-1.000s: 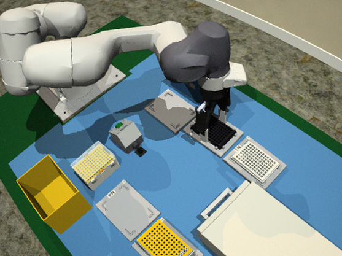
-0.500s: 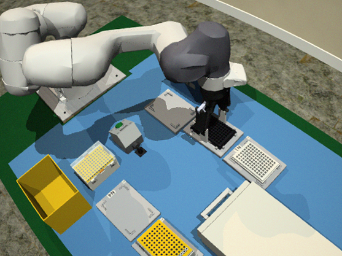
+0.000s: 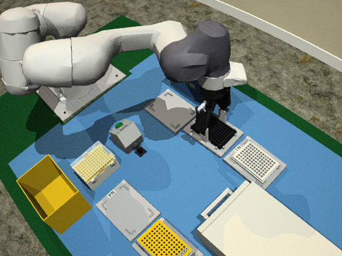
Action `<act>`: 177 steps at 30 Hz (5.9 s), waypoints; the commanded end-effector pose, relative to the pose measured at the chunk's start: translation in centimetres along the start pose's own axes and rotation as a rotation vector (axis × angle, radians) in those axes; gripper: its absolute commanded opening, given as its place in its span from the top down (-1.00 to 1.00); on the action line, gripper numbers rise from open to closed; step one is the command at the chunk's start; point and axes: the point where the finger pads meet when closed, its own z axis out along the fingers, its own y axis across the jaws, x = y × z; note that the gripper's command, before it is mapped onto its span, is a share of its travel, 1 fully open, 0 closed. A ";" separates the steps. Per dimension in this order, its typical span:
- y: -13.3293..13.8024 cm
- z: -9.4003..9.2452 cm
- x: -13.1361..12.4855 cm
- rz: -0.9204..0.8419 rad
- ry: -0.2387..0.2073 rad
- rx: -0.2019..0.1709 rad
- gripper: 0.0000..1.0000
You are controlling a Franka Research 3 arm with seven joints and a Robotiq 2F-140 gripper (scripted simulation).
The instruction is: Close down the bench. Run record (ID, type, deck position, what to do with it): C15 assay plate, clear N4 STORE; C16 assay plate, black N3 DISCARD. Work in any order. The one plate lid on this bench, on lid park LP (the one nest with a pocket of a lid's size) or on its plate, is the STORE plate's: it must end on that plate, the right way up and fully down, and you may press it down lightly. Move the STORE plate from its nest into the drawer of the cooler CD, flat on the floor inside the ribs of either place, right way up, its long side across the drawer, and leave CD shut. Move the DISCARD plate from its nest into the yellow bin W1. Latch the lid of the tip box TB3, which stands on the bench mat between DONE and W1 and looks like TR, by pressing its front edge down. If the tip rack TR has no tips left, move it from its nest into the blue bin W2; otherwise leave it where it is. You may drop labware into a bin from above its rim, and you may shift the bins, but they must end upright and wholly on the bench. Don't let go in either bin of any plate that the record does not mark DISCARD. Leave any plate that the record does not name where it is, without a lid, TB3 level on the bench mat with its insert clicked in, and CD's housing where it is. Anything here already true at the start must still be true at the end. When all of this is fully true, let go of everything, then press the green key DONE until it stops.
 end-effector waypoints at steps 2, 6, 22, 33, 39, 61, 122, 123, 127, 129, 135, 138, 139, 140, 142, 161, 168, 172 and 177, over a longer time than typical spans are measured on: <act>0.0 -0.3 0.0 0.004 0.000 0.000 1.00; 0.0 -0.4 0.0 0.004 0.000 0.000 1.00; 0.0 -1.1 0.0 0.004 0.000 0.000 1.00; 0.0 -2.3 0.0 0.004 0.000 0.000 1.00; 0.0 -3.1 0.0 0.004 0.000 0.000 1.00; 0.0 -5.8 0.0 0.004 0.000 0.000 1.00; 0.0 -12.5 0.0 0.004 0.000 0.000 1.00; 0.0 -12.5 0.0 0.004 0.000 0.000 1.00; 0.0 -12.5 0.0 0.004 0.000 0.000 1.00; 0.0 -12.5 0.0 0.004 0.000 0.000 1.00; 0.0 -12.5 0.0 0.004 0.000 0.000 1.00; 0.8 -12.5 -0.3 0.027 0.000 -0.001 1.00; 1.0 -12.5 -0.4 0.027 0.000 -0.001 1.00; 1.3 -12.5 -0.5 0.027 0.000 -0.001 1.00; 1.8 -12.5 -0.7 0.027 0.000 -0.001 1.00; 6.0 -12.5 -2.2 0.027 0.000 -0.001 1.00; 7.3 -12.5 -2.7 0.027 0.000 -0.001 1.00; 8.3 -12.5 -3.1 0.027 0.000 -0.001 1.00; 9.5 -12.5 -3.5 0.027 0.000 -0.001 1.00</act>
